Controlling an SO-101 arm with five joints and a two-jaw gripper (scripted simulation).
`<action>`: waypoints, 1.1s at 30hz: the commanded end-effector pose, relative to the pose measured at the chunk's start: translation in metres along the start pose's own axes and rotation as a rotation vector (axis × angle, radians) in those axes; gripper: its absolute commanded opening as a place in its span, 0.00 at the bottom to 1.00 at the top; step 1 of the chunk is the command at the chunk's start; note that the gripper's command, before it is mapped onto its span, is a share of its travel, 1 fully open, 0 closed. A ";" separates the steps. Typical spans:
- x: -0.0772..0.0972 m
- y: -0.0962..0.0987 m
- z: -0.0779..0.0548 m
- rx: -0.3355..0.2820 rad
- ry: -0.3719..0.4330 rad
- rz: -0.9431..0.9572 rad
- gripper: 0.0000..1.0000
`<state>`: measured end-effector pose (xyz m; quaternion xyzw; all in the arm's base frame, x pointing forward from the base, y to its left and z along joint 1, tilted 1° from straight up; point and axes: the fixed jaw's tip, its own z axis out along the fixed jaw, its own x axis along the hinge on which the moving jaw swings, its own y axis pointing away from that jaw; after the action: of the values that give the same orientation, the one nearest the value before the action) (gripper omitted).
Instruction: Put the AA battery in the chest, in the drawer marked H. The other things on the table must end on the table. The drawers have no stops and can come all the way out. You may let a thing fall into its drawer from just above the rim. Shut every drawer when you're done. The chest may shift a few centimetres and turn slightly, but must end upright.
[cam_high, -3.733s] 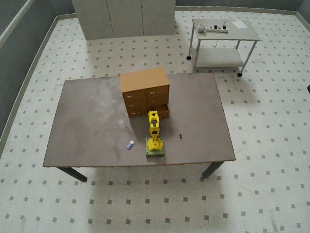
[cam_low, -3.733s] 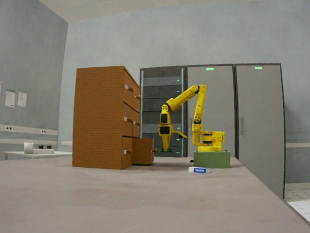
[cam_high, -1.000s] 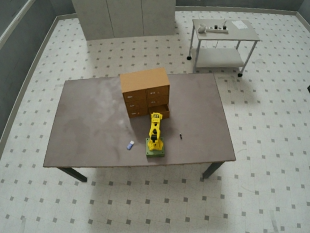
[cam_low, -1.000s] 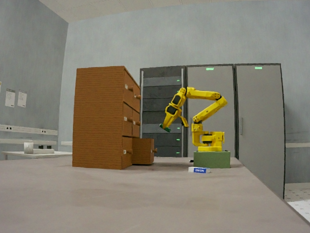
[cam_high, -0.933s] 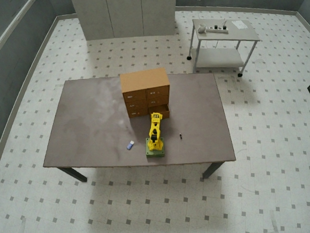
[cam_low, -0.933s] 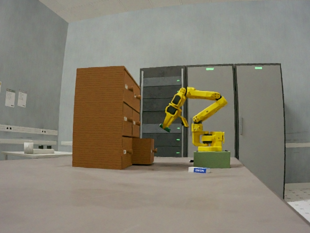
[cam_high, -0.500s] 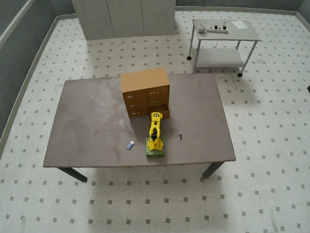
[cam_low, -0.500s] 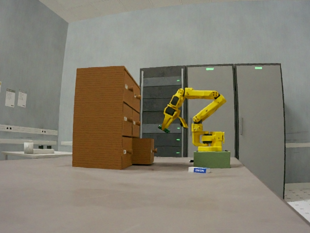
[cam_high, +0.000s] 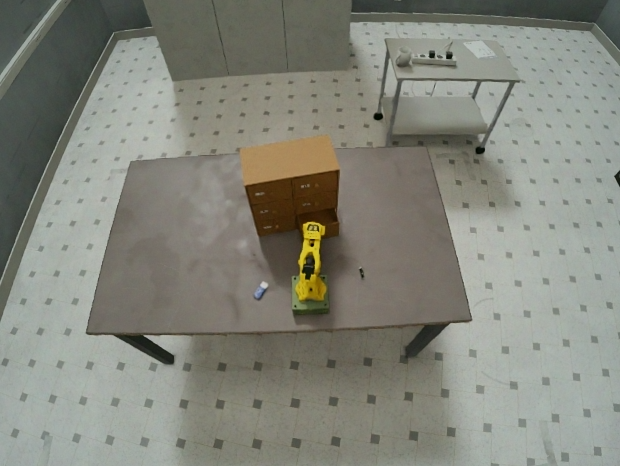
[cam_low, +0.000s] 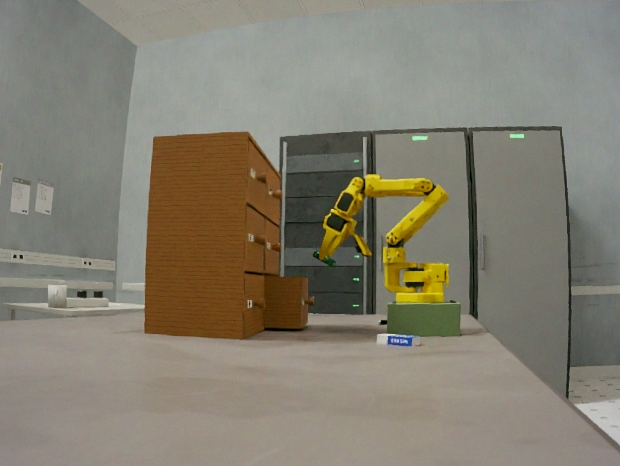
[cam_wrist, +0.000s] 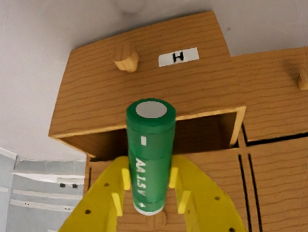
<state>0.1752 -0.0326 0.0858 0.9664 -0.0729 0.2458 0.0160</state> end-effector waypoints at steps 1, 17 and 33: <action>0.006 0.000 -0.001 0.000 0.024 -0.007 0.00; 0.006 0.000 -0.001 0.000 0.023 -0.007 0.00; 0.009 0.000 -0.002 0.000 0.023 -0.006 0.00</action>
<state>0.1790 -0.0332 0.0878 0.9660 -0.0729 0.2475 0.0162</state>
